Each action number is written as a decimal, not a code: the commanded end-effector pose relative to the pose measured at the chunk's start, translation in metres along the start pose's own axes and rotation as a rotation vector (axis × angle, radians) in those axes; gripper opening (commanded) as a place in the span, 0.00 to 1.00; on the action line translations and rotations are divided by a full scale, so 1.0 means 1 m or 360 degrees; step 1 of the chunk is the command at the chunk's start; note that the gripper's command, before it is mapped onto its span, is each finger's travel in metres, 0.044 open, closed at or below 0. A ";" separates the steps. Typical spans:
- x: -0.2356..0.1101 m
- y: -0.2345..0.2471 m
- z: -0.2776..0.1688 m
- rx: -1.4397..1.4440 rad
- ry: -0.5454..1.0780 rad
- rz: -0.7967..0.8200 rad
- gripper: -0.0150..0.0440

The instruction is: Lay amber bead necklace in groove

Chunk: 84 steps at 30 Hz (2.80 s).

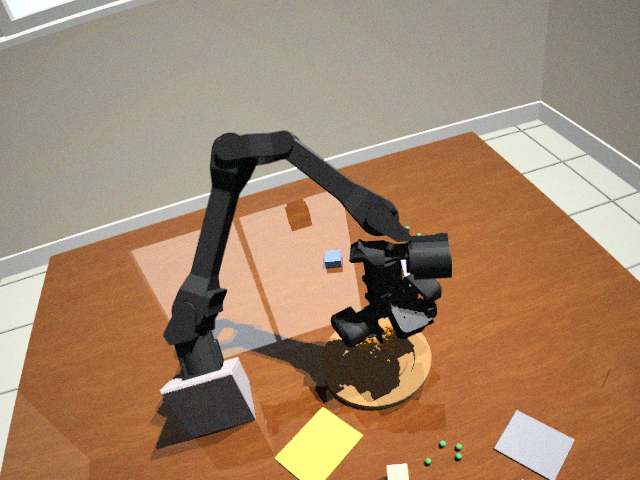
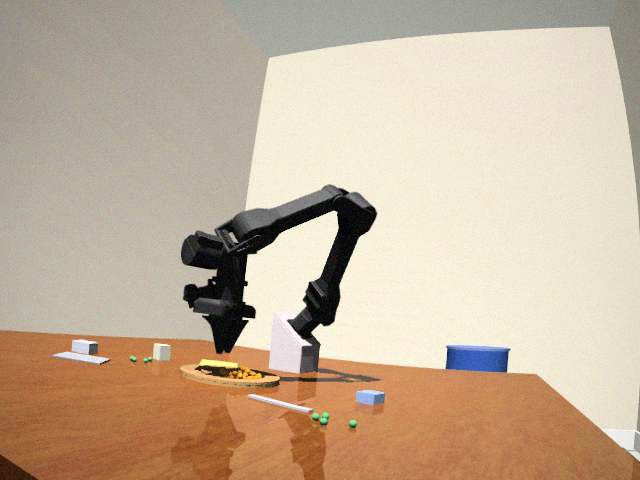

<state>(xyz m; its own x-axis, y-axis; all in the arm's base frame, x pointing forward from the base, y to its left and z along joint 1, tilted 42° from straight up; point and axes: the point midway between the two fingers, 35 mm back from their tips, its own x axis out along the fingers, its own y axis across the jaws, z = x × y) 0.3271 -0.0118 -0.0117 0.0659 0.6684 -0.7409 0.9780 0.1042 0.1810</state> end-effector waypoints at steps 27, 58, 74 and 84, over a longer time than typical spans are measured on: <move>0.034 0.000 0.000 0.0036 -0.0005 -0.0004 0.46; 0.037 0.000 0.001 0.0032 -0.0012 -0.0008 0.25; 0.037 0.000 0.001 0.0032 -0.0012 -0.0008 0.25; 0.031 -0.006 0.011 0.0039 -0.0007 -0.0007 0.25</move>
<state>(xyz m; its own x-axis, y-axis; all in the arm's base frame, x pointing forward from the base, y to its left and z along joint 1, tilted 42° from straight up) 0.3281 0.0058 -0.0379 0.0659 0.6639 -0.7449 0.9820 0.0893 0.1664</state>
